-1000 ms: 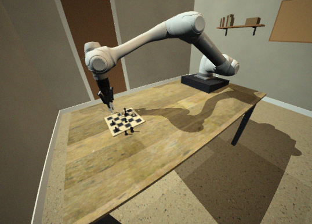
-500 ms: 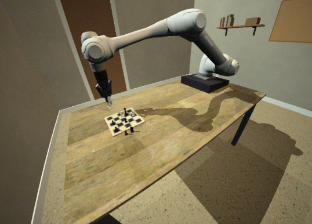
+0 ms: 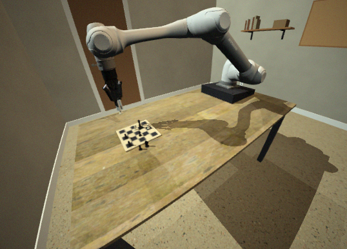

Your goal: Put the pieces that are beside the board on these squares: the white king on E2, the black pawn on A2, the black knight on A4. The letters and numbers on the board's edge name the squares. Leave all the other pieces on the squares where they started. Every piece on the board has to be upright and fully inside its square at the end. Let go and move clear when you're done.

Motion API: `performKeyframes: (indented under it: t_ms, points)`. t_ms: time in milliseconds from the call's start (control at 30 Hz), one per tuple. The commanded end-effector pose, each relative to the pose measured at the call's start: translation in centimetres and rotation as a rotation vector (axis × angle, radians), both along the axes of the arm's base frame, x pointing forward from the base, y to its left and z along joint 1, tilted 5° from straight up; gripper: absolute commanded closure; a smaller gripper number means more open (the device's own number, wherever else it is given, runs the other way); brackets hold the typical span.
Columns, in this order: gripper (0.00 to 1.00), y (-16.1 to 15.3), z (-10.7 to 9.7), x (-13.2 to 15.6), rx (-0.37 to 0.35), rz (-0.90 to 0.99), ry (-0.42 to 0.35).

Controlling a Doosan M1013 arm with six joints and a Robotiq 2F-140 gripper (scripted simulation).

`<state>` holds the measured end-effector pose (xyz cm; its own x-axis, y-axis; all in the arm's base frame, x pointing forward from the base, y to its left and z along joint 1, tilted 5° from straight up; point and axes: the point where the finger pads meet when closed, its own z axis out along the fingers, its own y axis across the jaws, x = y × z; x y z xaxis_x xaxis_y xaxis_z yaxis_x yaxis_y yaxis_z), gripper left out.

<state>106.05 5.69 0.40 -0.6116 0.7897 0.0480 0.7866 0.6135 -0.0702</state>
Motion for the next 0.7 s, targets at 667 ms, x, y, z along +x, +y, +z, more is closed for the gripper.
performKeyframes:
  t_ms: [667]
  points:
    - [1.0,10.5,0.4,2.4,-0.045,-0.529,-0.003]
